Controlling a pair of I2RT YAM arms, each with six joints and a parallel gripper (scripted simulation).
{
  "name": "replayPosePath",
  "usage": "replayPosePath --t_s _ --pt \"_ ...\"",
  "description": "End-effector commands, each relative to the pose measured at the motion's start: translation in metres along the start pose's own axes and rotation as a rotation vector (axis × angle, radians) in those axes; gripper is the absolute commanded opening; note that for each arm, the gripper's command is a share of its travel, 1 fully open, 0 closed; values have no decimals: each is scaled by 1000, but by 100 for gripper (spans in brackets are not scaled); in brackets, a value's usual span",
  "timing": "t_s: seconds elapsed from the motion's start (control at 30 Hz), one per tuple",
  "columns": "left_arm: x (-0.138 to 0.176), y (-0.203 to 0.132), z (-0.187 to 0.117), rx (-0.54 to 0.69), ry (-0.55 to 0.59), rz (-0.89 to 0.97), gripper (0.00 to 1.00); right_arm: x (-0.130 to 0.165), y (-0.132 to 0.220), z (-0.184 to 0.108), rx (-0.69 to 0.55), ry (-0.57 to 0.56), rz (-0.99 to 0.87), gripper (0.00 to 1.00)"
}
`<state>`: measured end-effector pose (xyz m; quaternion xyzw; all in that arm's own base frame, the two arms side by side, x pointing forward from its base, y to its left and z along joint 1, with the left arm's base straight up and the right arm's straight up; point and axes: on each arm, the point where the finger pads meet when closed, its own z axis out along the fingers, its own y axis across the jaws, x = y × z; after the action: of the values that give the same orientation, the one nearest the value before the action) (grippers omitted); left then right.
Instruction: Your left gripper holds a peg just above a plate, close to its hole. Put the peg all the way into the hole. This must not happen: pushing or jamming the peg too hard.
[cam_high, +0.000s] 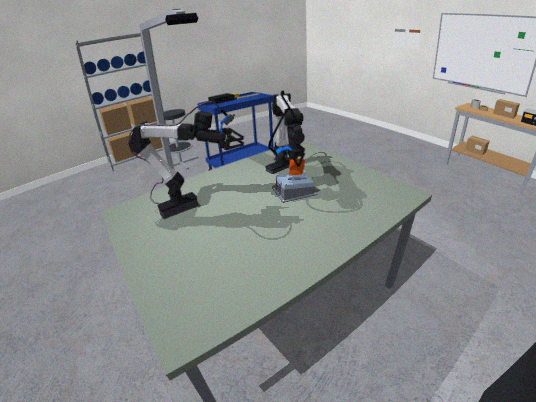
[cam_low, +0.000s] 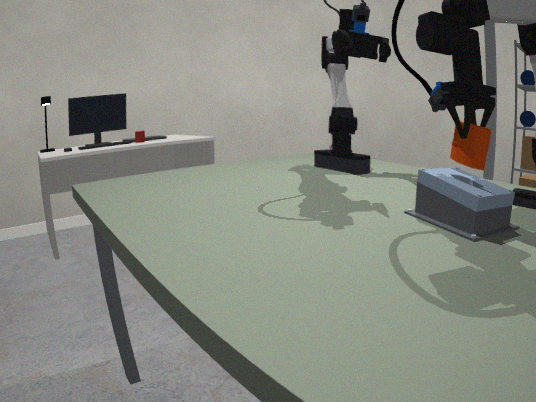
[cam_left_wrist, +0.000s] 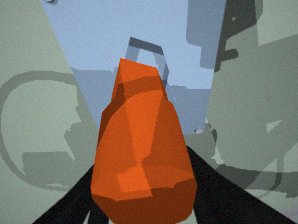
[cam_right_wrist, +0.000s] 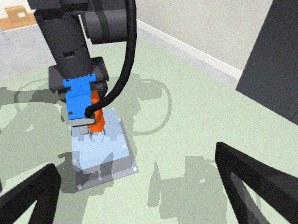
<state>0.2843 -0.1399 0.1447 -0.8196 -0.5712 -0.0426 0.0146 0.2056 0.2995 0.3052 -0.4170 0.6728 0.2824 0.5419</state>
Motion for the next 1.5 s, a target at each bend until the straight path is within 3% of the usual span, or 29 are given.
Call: replayPosePath --t_s 0.0,0.17,0.3,1.47 --pt "-4 4 -3 -72 -4 -8 39 -8 28 -6 -60 -32 -30 100" --pt "-4 -6 5 -30 3 2 39 -2 67 -8 -166 -22 -58 100" --pt "-3 -6 5 -31 3 0 39 -4 79 -10 -199 -32 -66 100" --pt "-2 1 10 -43 -1 -1 39 -8 79 -10 -204 -38 -60 100"
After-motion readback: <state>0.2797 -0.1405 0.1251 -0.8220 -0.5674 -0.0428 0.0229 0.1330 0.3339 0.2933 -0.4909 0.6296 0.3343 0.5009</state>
